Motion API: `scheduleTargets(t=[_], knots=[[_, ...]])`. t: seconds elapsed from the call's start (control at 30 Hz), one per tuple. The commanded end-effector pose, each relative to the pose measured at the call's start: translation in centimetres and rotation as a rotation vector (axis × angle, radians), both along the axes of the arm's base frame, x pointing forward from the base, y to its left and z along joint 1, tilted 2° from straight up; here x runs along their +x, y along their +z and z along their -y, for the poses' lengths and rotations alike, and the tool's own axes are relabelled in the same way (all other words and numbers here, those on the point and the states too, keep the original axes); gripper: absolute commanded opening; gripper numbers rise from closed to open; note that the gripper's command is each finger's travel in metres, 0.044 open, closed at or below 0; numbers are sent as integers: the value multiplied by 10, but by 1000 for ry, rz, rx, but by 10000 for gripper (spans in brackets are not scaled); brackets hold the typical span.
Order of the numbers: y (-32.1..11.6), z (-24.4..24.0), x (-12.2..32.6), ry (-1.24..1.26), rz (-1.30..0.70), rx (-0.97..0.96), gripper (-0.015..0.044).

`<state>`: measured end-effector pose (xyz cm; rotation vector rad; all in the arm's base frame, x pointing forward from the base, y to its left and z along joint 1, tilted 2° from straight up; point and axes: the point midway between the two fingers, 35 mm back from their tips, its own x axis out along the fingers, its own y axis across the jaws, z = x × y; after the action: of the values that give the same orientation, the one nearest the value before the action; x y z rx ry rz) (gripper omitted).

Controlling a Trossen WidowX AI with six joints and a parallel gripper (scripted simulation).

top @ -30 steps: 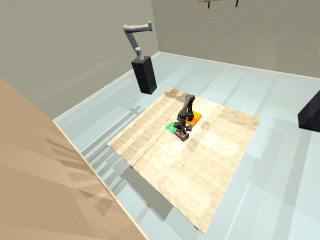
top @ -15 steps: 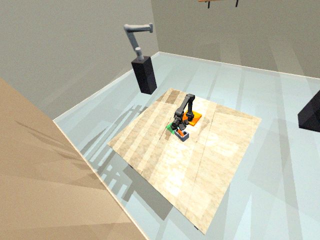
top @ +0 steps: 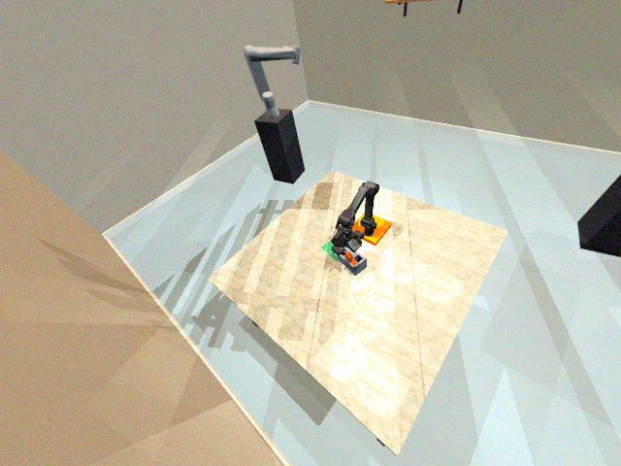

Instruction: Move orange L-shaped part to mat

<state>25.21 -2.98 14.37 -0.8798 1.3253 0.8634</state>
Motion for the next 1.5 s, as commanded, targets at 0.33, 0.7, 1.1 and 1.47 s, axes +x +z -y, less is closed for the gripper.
scheduleTargets(t=[0.33,0.7,1.1,1.47], knots=[[-23,-1,1,10,-1,3,280],[-41,-1,3,10,-1,3,280],[-60,-2,2,10,-1,3,280],[-57,-1,2,9,-2,0,115]])
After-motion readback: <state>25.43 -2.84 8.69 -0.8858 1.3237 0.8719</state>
